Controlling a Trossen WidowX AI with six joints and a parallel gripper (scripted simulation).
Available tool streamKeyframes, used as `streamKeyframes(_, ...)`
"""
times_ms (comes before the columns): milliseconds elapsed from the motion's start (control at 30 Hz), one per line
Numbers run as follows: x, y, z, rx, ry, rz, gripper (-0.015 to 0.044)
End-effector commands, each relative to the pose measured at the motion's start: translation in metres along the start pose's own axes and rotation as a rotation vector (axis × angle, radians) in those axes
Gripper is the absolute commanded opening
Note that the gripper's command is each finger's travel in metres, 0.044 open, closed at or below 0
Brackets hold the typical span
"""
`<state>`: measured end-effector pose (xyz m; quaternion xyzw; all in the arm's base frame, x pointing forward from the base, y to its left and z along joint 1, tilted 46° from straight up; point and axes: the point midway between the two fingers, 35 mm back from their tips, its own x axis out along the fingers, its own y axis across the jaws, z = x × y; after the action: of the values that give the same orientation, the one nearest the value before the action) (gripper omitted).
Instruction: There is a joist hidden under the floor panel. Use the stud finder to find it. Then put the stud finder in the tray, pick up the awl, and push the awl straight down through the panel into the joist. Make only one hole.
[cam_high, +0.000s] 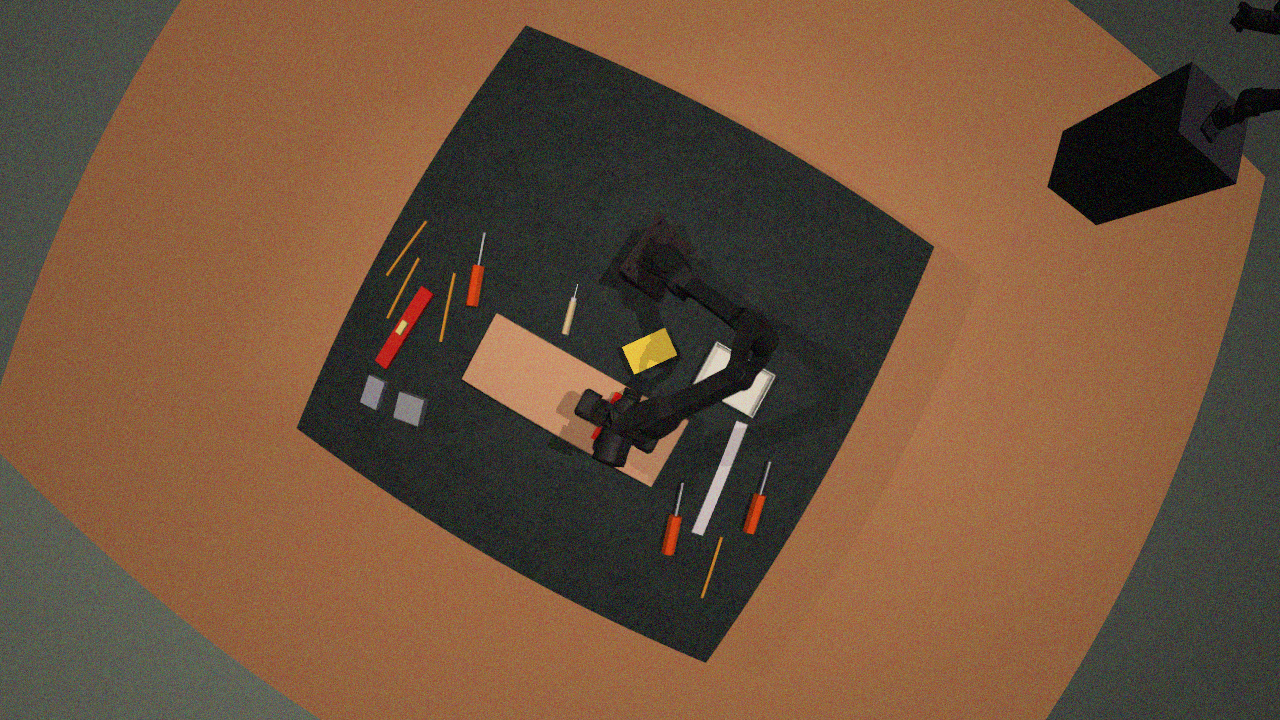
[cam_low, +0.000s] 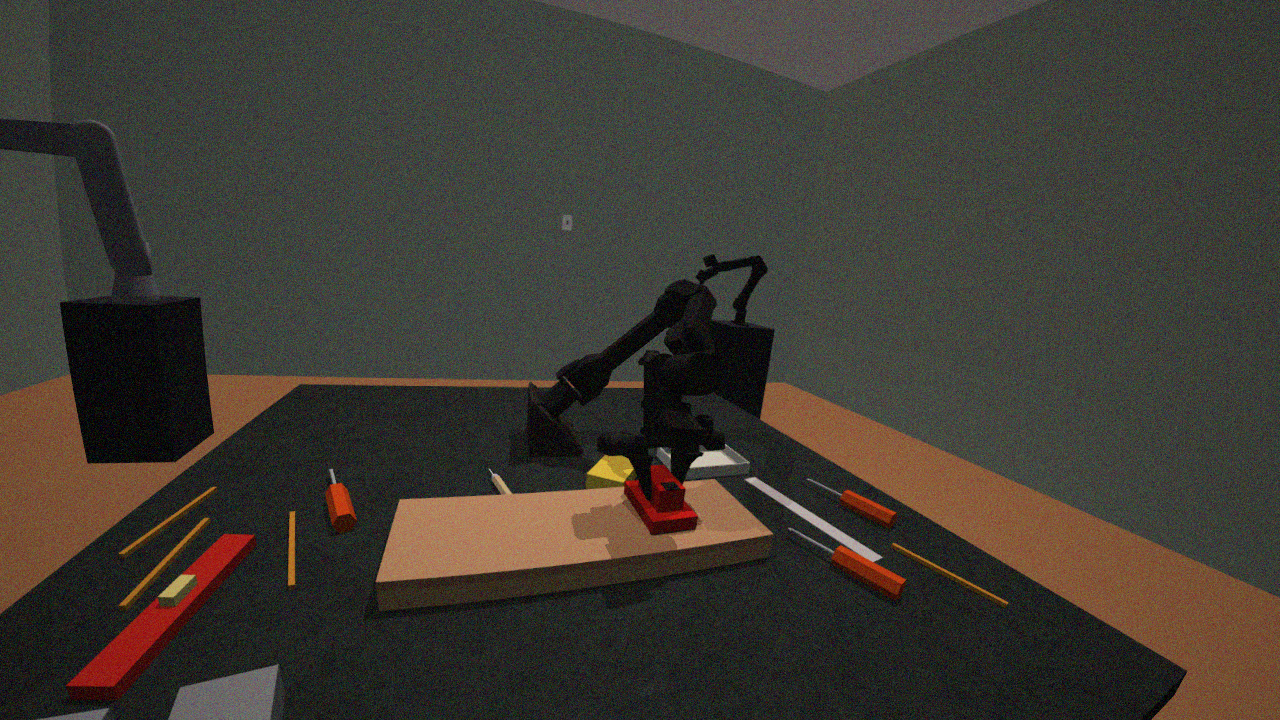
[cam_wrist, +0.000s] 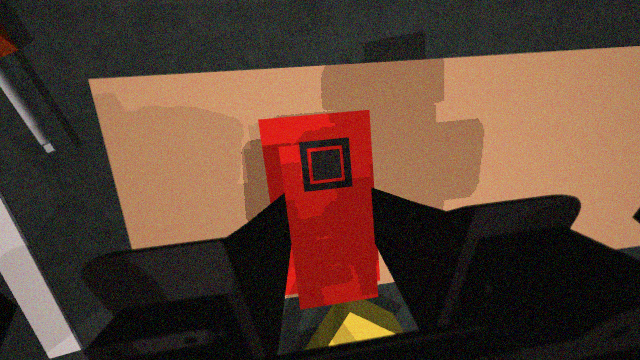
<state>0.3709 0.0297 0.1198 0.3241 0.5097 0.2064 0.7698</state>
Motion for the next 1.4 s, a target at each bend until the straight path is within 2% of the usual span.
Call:
streamKeyframes(0,0.0,-0.013,-0.002,0.004,0.002,0.0,0.0)
streamKeyframes(1367,0.0,-0.135,-0.003,0.002,0.002,-0.005,0.0)
